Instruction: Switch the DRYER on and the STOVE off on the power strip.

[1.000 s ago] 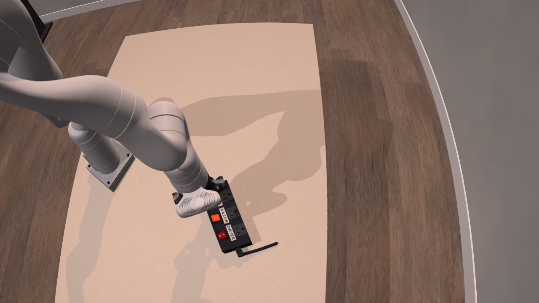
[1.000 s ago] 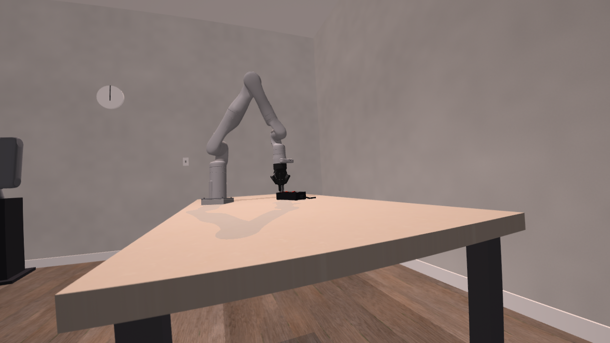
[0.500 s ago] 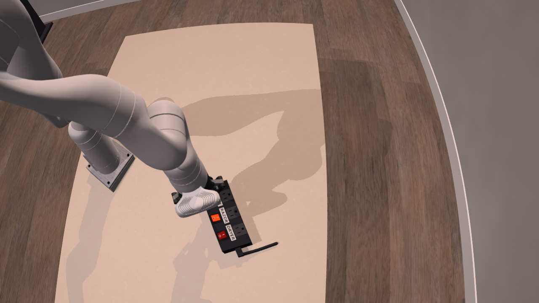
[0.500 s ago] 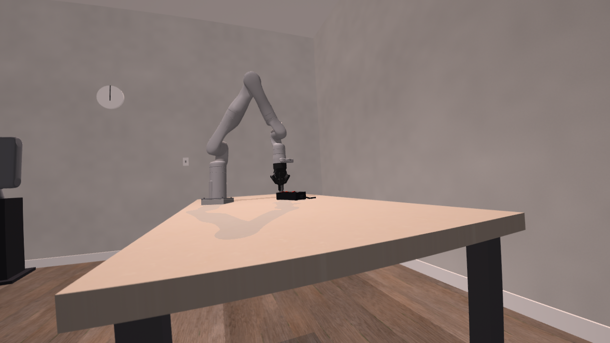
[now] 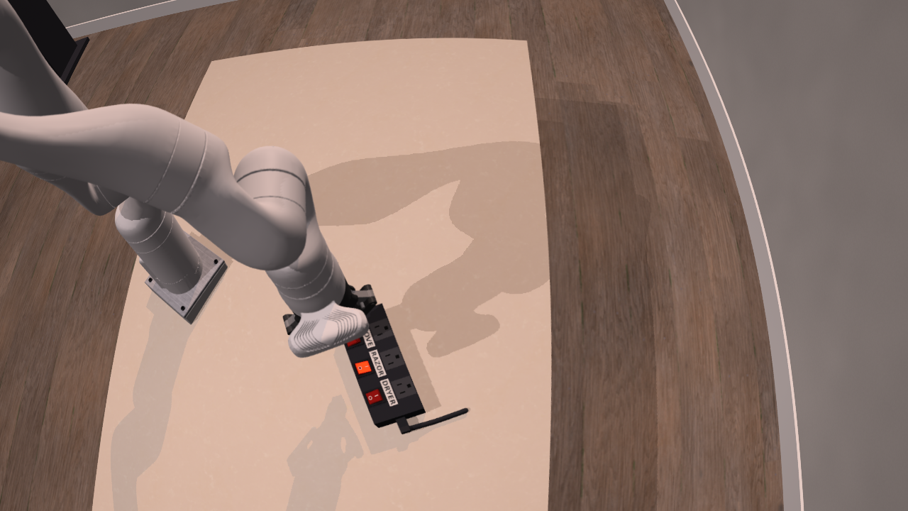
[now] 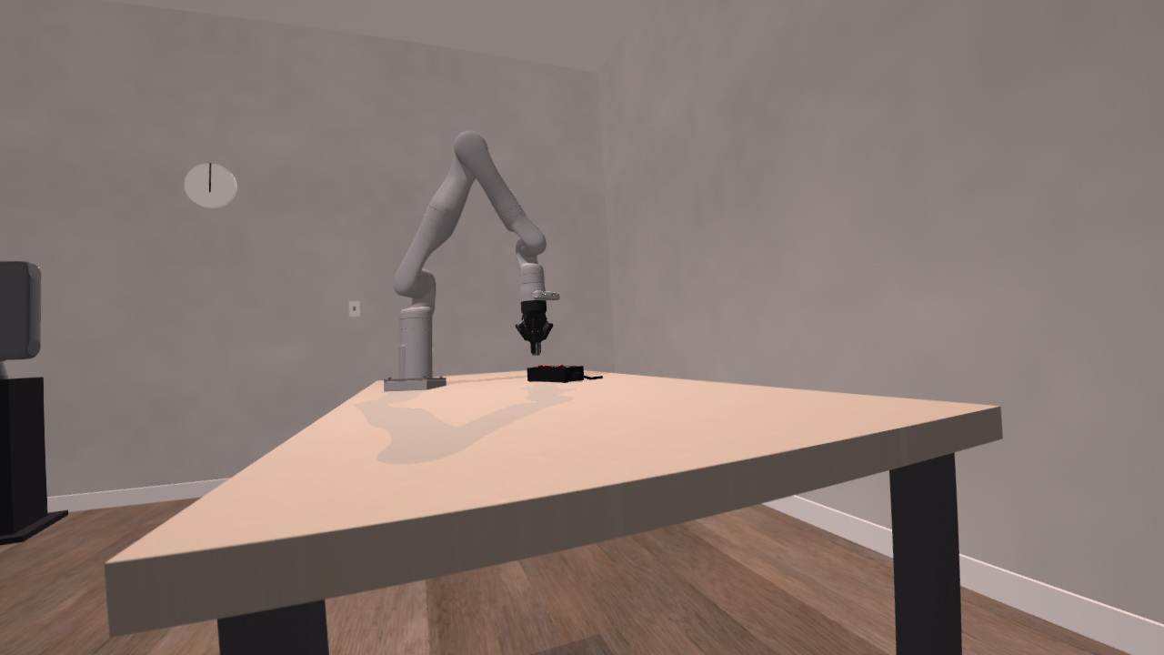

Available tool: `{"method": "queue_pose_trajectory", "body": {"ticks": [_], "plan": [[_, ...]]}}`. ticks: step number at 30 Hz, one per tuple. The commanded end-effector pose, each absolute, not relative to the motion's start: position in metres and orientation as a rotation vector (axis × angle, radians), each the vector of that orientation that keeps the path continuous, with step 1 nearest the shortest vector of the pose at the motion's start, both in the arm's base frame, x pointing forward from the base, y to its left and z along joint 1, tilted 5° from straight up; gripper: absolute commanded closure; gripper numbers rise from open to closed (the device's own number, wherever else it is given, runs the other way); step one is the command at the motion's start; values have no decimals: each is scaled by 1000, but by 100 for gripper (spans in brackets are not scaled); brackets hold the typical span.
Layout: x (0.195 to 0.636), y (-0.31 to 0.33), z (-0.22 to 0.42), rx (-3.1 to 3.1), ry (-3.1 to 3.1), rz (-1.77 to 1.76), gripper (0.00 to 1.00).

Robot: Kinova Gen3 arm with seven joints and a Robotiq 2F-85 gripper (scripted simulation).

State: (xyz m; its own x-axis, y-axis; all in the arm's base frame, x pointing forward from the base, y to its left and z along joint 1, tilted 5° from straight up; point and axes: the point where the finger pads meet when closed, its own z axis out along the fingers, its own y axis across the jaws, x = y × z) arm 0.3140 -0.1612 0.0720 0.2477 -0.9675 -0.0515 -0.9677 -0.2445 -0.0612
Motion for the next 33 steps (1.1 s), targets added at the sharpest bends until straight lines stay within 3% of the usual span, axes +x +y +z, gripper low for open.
{"method": "queue_pose_trajectory", "body": {"ticks": [1, 22, 33], "plan": [[316, -165, 78, -2408, 1884, -12, 100], [315, -165, 78, -2409, 1883, -9, 100], [347, -247, 87, -2412, 1886, 12, 100]]}}
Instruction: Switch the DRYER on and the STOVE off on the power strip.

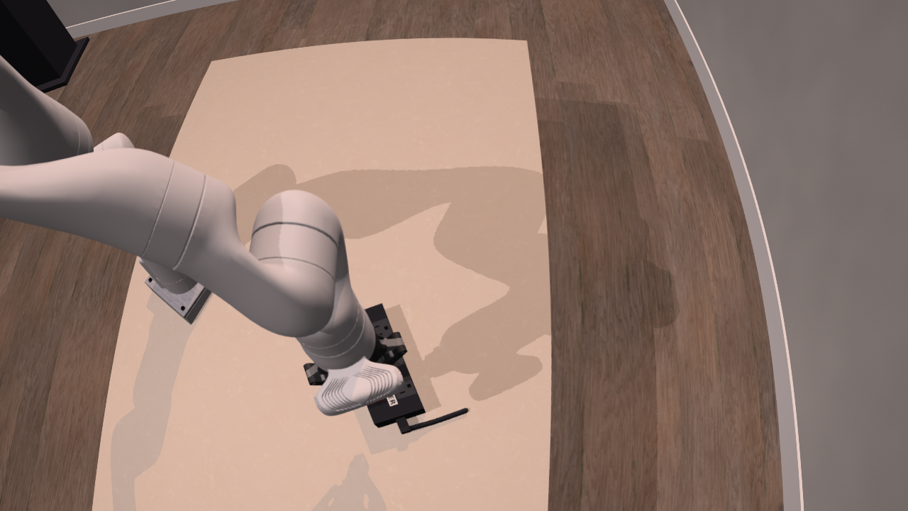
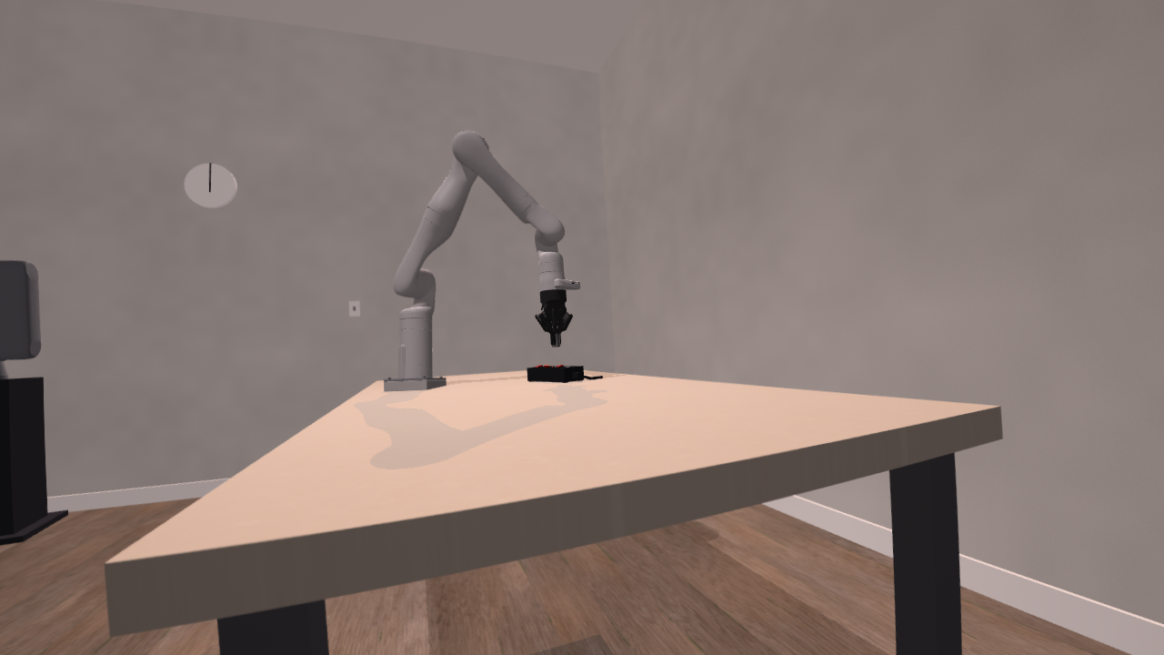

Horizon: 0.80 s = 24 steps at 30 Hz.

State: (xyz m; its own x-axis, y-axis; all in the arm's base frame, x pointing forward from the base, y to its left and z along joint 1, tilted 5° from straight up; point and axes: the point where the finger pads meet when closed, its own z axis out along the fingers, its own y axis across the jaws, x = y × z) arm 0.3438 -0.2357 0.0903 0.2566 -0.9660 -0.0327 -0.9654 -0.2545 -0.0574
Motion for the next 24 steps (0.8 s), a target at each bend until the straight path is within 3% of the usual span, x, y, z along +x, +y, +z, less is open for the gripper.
{"method": "queue_pose_trajectory", "body": {"ticks": [1, 24], "plan": [[347, -247, 87, -2412, 1886, 12, 100], [350, -247, 89, -2410, 1883, -9, 100]]}}
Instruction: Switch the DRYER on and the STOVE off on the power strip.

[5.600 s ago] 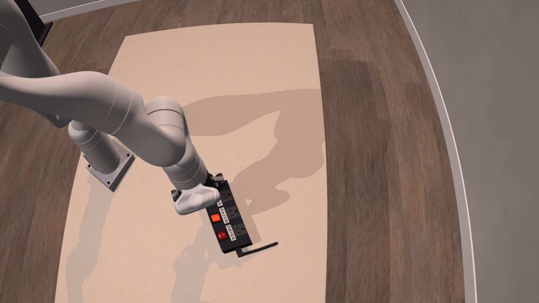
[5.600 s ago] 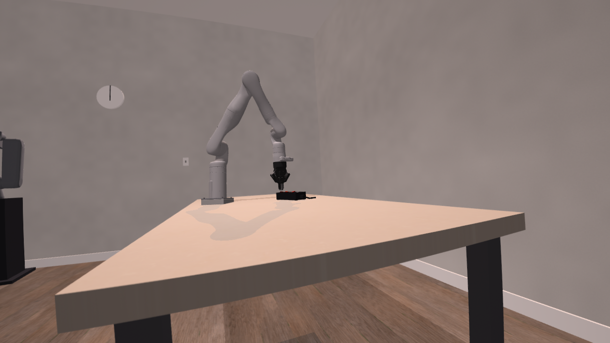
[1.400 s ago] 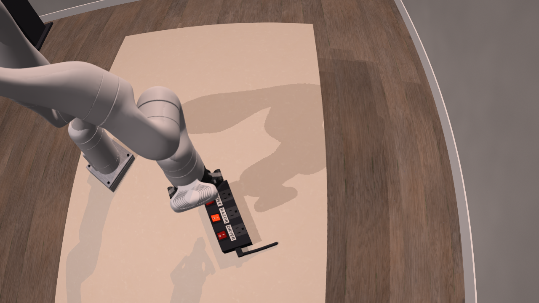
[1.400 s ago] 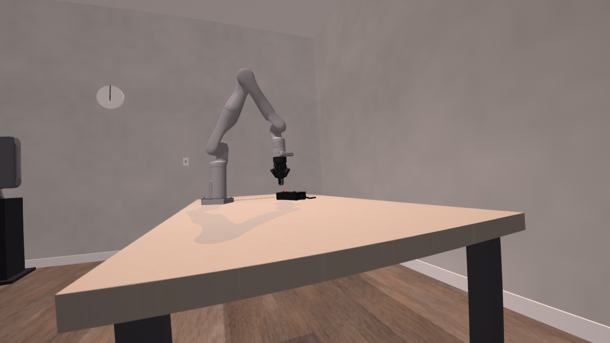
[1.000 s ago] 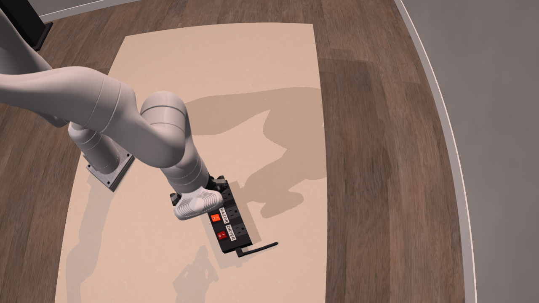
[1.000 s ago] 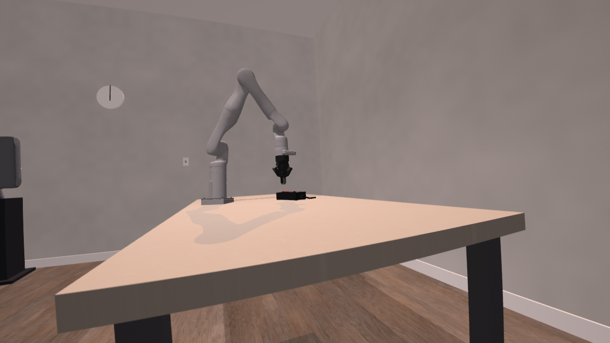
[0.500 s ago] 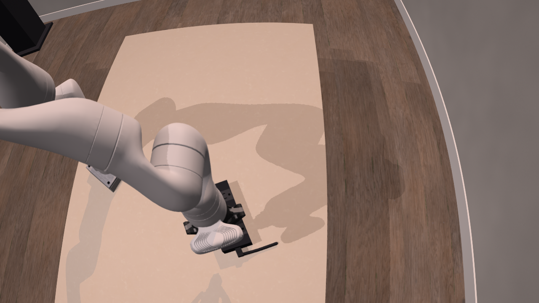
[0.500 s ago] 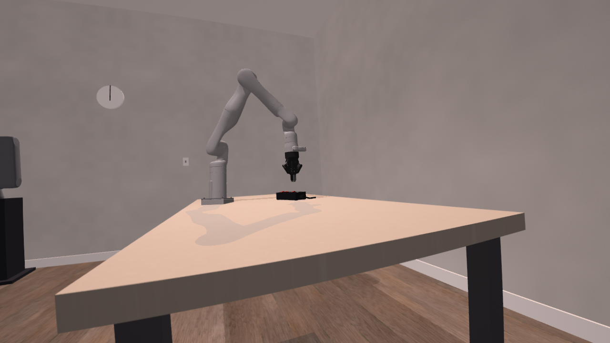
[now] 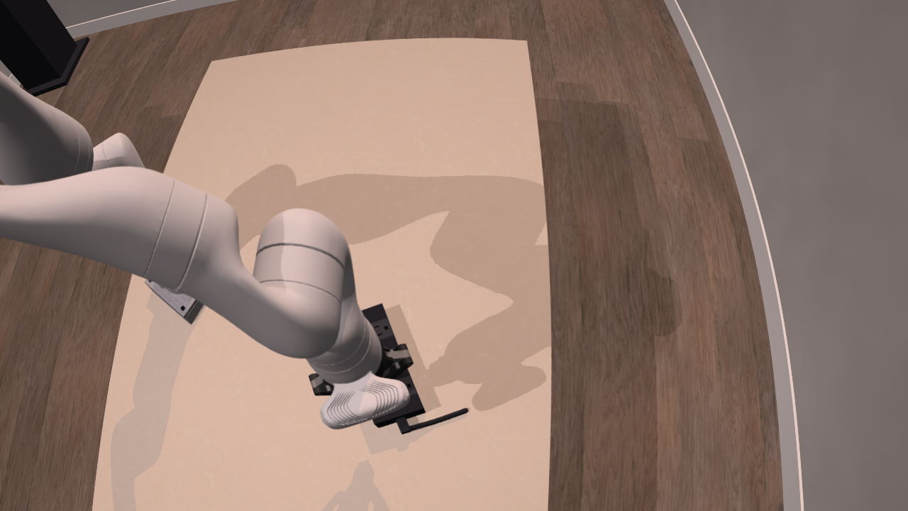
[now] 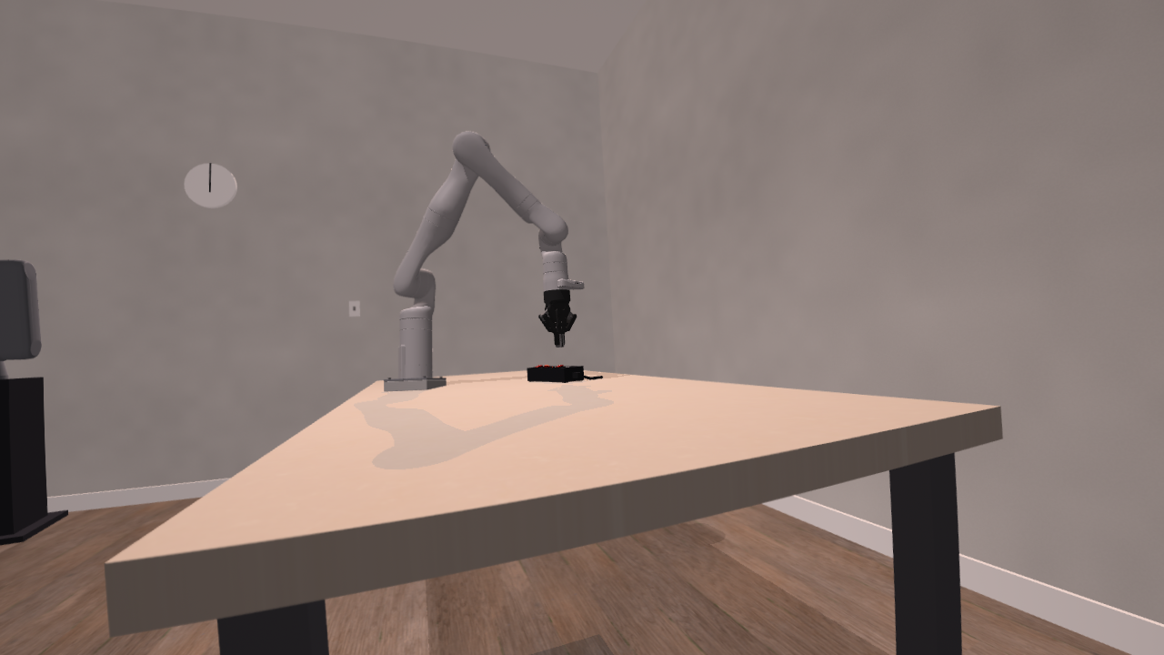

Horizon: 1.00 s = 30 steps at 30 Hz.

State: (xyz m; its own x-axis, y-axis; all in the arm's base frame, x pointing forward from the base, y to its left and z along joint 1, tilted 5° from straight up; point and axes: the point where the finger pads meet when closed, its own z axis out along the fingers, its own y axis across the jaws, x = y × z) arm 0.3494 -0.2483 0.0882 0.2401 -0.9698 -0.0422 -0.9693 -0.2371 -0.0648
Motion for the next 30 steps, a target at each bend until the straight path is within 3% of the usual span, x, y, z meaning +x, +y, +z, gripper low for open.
{"method": "queue_pose_trajectory", "body": {"ticks": [1, 30], "plan": [[350, -247, 89, -2410, 1883, -9, 100], [349, -246, 82, -2412, 1881, -3, 100]]}}
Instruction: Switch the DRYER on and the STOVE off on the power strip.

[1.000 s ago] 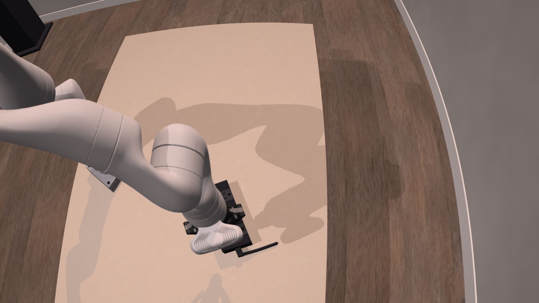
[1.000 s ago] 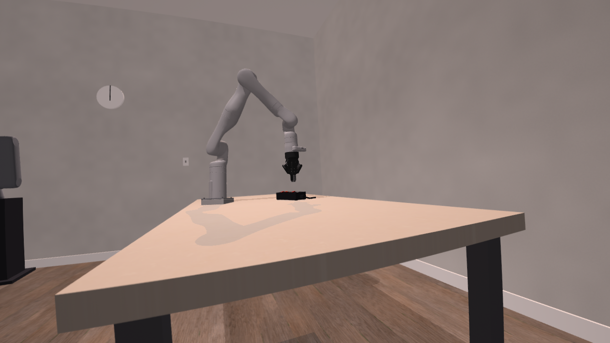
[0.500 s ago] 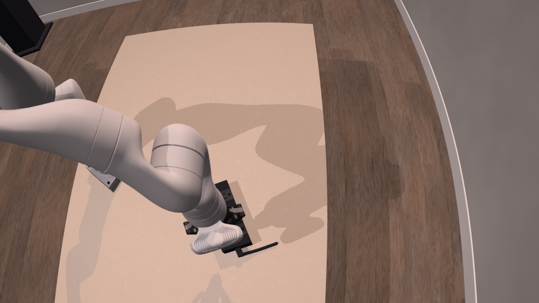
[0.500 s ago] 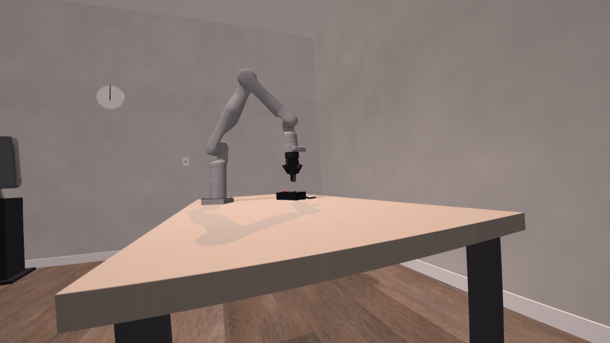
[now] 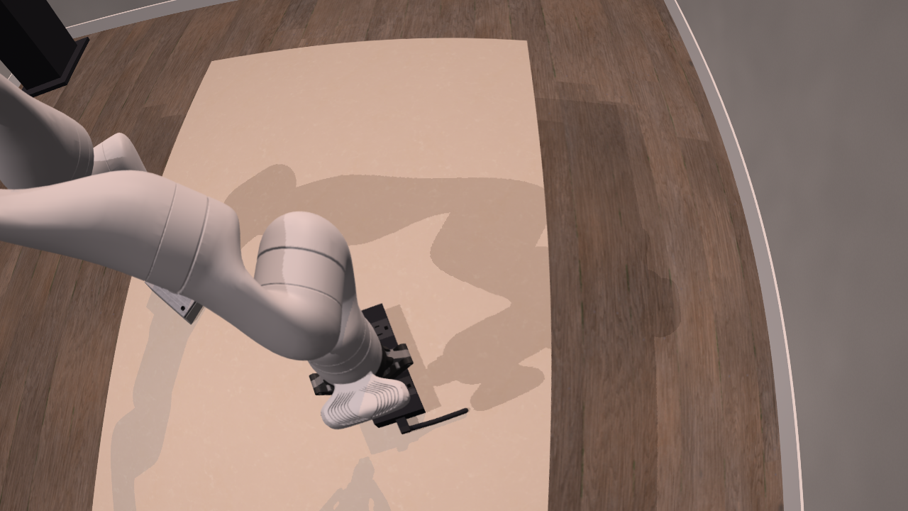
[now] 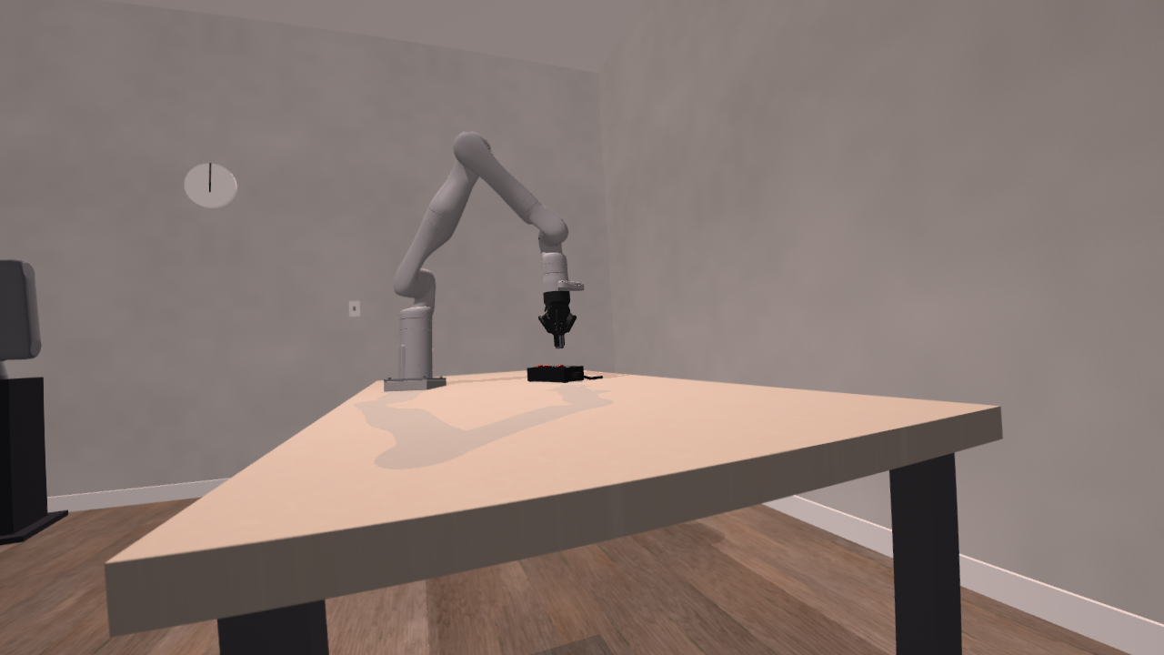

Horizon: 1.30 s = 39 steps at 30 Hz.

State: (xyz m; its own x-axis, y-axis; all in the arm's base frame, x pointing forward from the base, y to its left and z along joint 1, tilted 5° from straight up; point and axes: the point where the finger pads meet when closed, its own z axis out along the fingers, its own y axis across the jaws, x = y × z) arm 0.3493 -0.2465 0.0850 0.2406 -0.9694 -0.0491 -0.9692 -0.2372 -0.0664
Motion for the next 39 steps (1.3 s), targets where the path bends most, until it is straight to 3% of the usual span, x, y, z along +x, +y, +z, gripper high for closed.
{"method": "queue_pose_trajectory", "body": {"ticks": [1, 39], "plan": [[349, -246, 82, -2412, 1881, -4, 100], [352, -244, 45, -2411, 1882, -1, 100]]}}
